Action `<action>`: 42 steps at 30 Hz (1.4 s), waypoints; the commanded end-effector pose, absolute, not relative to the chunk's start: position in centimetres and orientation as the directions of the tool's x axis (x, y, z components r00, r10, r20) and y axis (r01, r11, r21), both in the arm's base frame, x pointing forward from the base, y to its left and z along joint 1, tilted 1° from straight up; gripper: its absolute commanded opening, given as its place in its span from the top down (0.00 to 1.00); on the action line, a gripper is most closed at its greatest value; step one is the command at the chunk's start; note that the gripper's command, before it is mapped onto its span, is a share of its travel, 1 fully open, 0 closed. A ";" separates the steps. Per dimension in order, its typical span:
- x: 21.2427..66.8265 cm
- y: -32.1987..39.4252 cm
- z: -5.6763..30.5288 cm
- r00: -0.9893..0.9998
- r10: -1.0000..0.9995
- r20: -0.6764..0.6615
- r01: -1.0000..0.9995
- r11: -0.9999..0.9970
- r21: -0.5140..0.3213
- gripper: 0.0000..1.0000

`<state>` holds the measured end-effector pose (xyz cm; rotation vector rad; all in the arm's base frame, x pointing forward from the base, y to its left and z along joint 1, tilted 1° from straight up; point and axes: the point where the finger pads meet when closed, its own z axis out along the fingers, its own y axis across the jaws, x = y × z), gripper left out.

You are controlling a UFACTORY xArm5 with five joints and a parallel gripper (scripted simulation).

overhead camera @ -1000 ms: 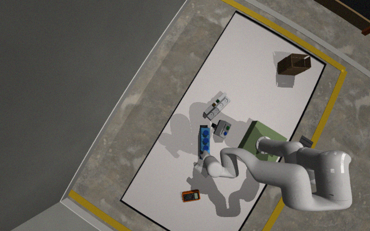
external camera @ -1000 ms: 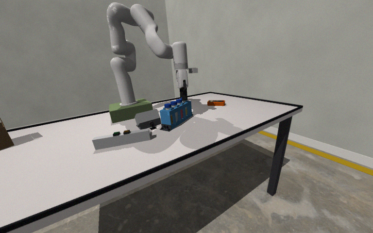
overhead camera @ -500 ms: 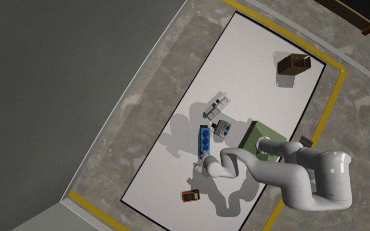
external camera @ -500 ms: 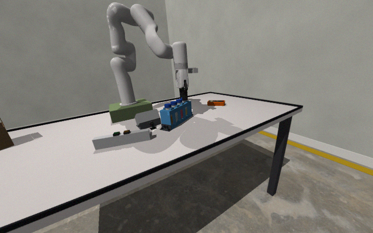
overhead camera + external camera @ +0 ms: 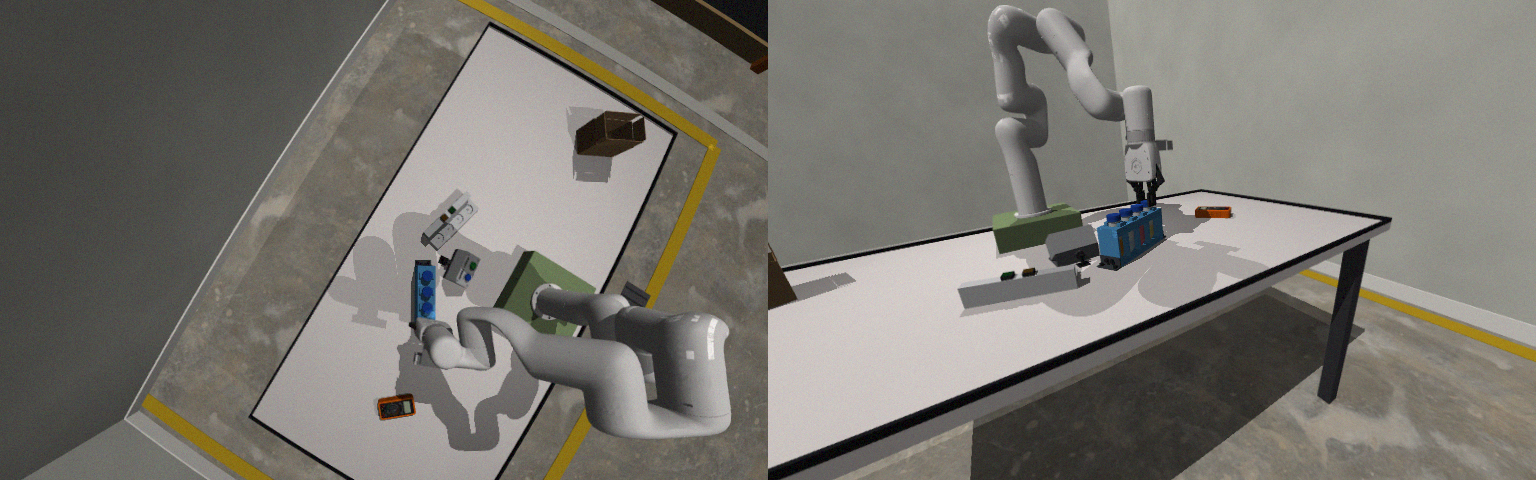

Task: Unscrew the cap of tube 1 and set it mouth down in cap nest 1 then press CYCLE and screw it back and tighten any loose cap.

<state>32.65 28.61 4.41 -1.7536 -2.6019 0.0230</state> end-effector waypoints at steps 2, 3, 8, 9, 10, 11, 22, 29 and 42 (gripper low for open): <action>32.7 28.7 4.5 -0.585 0.811 -0.005 0.811 0.585 -0.011 1.00; 32.7 28.7 4.5 -0.641 0.768 -0.005 0.768 0.640 -0.011 1.00; 32.7 28.7 4.5 -0.792 0.611 -0.002 0.611 0.792 -0.012 1.00; 32.7 28.7 4.5 -0.815 0.580 -0.001 0.580 0.815 -0.012 1.00; 32.7 28.7 4.5 -0.837 0.547 -0.001 0.547 0.837 -0.012 1.00; 32.7 28.7 4.6 -0.858 0.514 0.000 0.514 0.858 -0.012 1.00; 32.7 28.7 4.6 -0.976 0.218 0.003 0.218 0.976 -0.012 1.00; 32.7 28.7 4.6 -0.976 0.218 0.003 0.218 0.976 -0.012 0.54; 32.7 28.7 4.6 -0.954 0.299 0.002 0.299 0.954 -0.012 0.54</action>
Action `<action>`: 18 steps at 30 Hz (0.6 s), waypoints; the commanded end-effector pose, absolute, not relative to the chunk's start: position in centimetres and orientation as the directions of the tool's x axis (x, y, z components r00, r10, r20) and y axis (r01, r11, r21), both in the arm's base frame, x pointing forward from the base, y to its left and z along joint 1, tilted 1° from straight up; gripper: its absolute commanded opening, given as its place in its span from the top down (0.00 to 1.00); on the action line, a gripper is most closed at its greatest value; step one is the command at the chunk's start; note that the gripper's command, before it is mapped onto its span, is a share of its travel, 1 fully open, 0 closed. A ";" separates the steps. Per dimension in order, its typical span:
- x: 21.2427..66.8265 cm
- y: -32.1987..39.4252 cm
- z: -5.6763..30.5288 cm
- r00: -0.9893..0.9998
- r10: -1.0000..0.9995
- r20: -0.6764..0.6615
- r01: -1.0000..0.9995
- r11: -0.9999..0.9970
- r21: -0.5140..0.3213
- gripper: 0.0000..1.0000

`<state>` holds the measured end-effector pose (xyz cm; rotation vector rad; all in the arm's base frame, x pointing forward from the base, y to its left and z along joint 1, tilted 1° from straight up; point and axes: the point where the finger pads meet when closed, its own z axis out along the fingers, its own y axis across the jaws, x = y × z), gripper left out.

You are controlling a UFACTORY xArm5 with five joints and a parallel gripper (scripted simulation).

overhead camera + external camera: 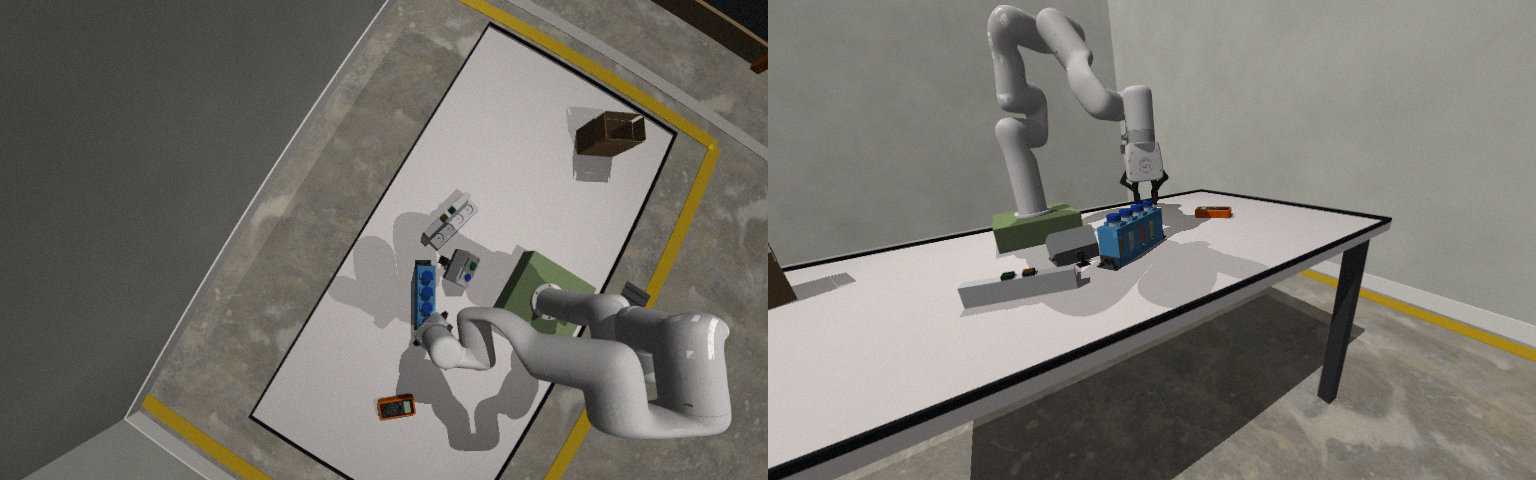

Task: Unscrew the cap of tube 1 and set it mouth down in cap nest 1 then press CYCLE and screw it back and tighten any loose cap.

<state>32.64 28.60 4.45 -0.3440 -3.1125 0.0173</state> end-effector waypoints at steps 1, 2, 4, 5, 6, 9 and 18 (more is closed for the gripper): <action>32.7 28.7 4.6 -0.926 0.377 0.001 0.377 0.926 -0.012 0.54; 32.7 28.7 4.6 -0.892 0.453 0.000 0.453 0.892 -0.012 0.54; 32.7 28.7 4.6 -0.857 0.515 -0.001 0.515 0.857 -0.012 0.54; 32.7 28.7 4.6 -0.840 0.543 -0.001 0.543 0.840 -0.012 0.54; 32.7 28.7 4.6 -0.819 0.574 -0.001 0.574 0.819 -0.012 0.54; 32.7 28.7 4.6 -0.744 0.668 -0.003 0.668 0.744 -0.012 0.54; 32.7 28.7 4.6 -0.481 0.877 -0.007 0.877 0.481 -0.010 0.54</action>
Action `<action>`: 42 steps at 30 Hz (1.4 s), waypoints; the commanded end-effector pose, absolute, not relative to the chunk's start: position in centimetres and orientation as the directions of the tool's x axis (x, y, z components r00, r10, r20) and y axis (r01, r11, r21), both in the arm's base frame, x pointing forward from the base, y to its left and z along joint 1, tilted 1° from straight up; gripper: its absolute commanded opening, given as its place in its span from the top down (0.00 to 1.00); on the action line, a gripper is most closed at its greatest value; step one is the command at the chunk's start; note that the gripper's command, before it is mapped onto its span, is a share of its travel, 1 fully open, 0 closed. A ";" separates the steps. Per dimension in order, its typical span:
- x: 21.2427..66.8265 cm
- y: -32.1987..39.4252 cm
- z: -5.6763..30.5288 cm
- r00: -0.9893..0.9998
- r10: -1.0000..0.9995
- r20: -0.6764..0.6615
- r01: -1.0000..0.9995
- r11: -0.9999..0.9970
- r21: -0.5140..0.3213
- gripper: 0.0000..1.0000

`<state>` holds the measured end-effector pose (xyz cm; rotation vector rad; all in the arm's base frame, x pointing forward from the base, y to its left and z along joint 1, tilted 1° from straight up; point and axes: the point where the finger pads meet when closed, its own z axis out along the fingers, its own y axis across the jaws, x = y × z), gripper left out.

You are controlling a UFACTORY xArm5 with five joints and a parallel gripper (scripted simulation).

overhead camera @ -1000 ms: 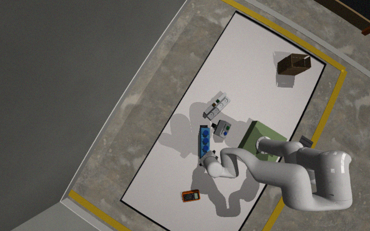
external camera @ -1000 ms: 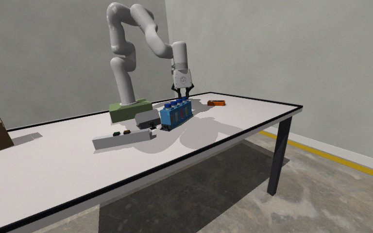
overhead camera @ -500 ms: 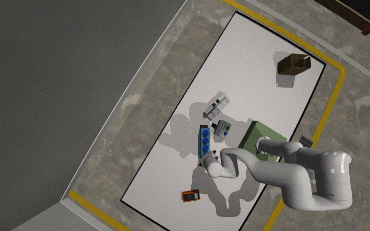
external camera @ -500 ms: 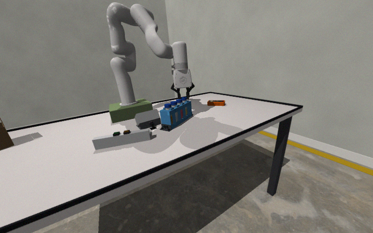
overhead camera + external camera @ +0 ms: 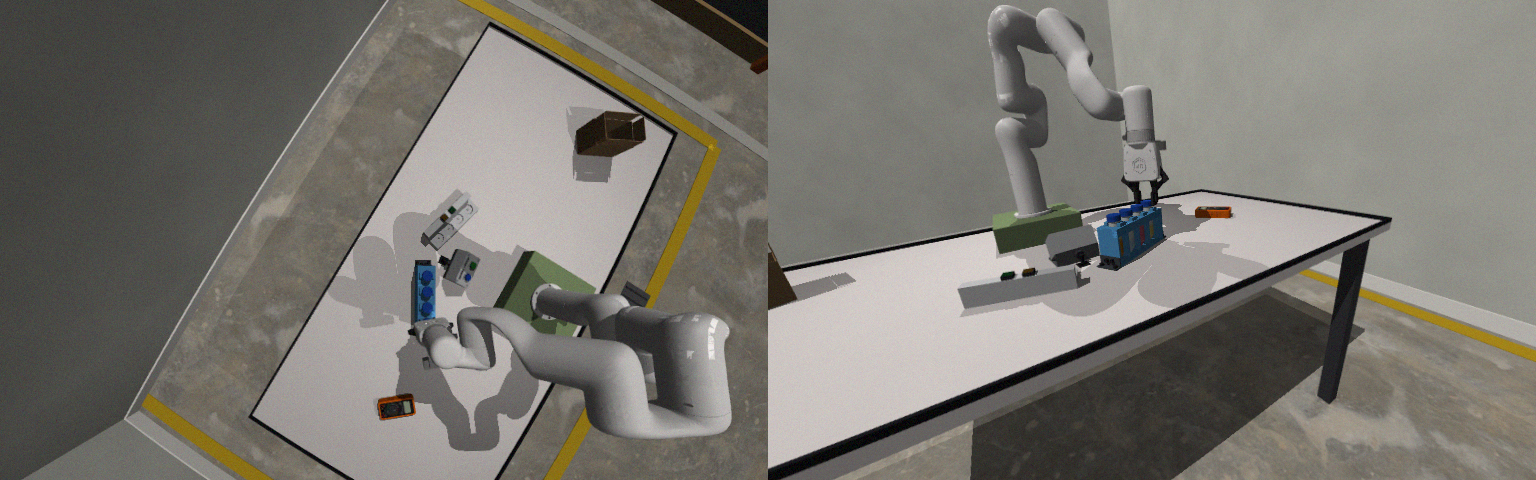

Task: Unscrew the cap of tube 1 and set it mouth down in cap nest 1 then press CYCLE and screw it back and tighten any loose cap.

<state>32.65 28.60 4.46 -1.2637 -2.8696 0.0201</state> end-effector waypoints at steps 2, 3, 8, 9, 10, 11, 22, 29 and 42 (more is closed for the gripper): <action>32.7 28.7 4.6 -0.410 0.912 -0.007 0.912 0.410 -0.010 0.54; 32.7 28.7 4.6 -0.373 0.928 -0.008 0.928 0.373 -0.009 0.54; 32.7 28.7 4.6 -0.184 0.983 -0.010 0.983 0.184 -0.008 0.54; 32.7 28.7 4.6 -0.184 0.983 -0.010 0.983 0.184 -0.008 0.54; 32.7 28.7 4.6 -0.184 0.983 -0.010 0.983 0.184 -0.008 0.54; 32.7 28.7 4.6 -0.081 0.997 -0.011 0.997 0.081 -0.007 0.54; 32.7 28.7 4.6 0.218 0.976 -0.012 0.976 -0.218 -0.003 0.54; 32.7 28.7 4.6 0.218 0.976 -0.012 0.976 -0.218 -0.003 0.54; 32.7 28.7 4.6 0.218 0.976 -0.012 0.976 -0.218 -0.003 1.00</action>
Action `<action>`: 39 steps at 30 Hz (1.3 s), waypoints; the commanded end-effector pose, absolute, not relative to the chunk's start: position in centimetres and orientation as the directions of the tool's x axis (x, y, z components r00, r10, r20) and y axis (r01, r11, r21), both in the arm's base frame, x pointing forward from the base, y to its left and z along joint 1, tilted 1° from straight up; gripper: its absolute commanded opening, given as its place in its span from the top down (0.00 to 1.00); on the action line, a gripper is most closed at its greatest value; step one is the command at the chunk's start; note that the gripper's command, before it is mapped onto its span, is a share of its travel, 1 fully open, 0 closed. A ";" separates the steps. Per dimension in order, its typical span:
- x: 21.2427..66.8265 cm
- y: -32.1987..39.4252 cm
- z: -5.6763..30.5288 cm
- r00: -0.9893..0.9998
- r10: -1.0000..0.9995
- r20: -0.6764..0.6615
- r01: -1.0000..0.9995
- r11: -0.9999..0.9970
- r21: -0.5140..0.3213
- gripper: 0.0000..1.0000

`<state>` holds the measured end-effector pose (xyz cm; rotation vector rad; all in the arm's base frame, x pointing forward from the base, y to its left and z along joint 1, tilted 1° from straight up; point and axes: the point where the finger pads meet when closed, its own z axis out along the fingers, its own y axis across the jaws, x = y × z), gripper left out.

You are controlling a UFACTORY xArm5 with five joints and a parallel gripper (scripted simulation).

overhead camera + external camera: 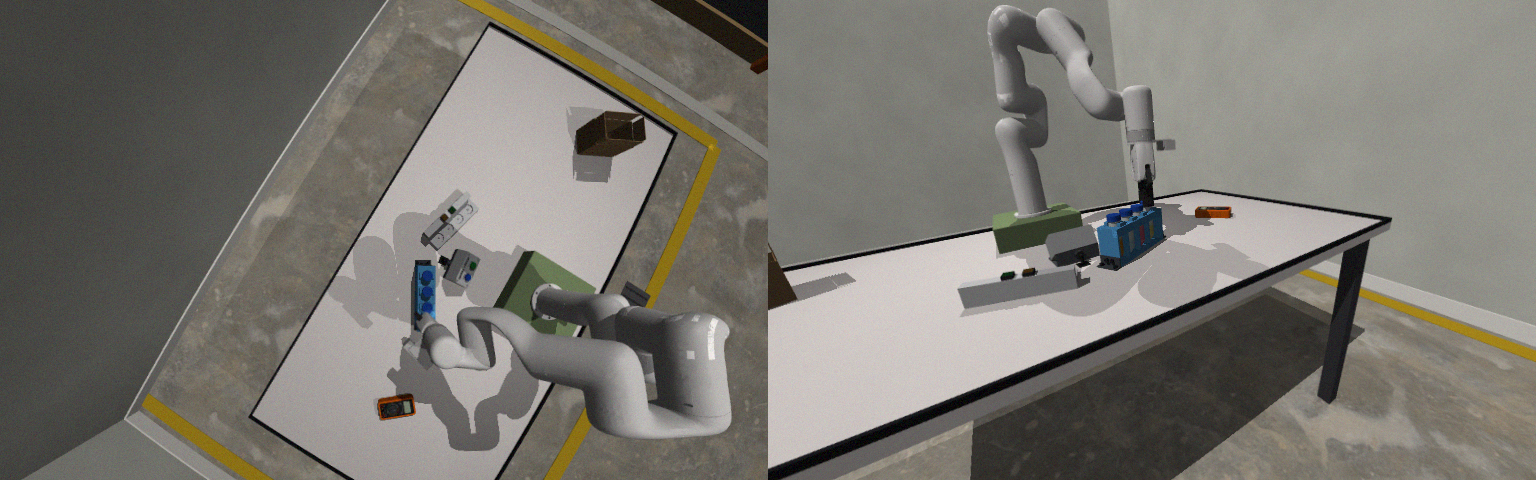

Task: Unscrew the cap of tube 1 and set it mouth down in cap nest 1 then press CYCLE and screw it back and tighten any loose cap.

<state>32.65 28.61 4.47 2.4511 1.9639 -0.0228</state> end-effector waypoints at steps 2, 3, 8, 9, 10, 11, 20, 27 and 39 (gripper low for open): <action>32.7 28.7 4.6 0.218 0.976 -0.012 0.976 -0.218 -0.003 1.00; 32.7 28.7 4.6 0.169 0.986 -0.012 0.986 -0.169 -0.004 1.00; 32.7 28.7 4.6 -0.080 0.997 -0.011 0.997 0.080 -0.007 1.00; 32.7 28.7 4.6 -0.130 0.991 -0.010 0.992 0.130 -0.007 1.00; 32.7 28.7 4.6 -0.171 0.985 -0.010 0.985 0.170 -0.008 1.00; 32.7 28.7 4.6 -0.205 0.979 -0.009 0.979 0.205 -0.008 1.00; 32.7 28.7 4.6 -0.491 0.871 -0.007 0.871 0.491 -0.010 1.00; 32.7 28.7 4.6 -0.724 0.690 -0.003 0.690 0.724 -0.012 1.00; 32.7 28.7 4.6 -0.951 0.308 0.002 0.308 0.951 -0.012 1.00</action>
